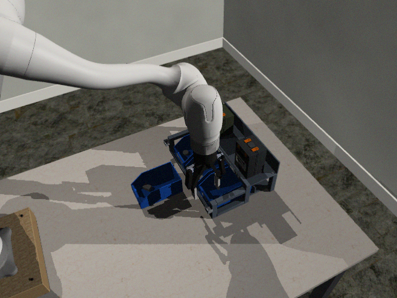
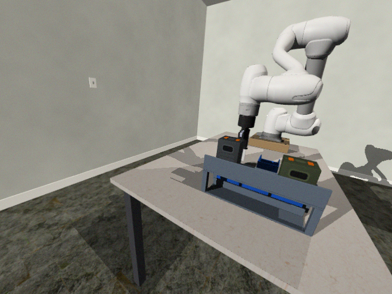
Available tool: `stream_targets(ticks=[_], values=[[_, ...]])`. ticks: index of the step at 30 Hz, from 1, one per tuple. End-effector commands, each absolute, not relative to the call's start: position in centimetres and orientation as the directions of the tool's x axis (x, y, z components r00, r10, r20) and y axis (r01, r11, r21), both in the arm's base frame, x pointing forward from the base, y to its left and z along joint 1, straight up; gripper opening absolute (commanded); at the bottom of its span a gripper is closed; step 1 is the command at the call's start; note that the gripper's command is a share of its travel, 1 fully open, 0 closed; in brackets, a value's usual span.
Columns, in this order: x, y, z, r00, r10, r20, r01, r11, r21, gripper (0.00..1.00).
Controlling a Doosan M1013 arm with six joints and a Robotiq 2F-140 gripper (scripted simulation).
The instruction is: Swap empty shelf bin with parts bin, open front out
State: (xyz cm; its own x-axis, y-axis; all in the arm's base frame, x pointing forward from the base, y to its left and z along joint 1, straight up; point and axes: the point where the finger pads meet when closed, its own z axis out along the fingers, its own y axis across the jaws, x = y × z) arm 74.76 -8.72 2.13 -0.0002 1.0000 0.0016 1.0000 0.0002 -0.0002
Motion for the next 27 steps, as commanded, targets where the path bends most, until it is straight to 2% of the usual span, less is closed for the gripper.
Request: stream_targets(ticks=[1,27], values=[[74.76,-8.72,2.04,0.000,1.000,0.002,1.000,0.000,0.000,0.62],[74.76,-8.72,1.75,0.000,1.000,0.002,1.000,0.000,0.000,0.62]])
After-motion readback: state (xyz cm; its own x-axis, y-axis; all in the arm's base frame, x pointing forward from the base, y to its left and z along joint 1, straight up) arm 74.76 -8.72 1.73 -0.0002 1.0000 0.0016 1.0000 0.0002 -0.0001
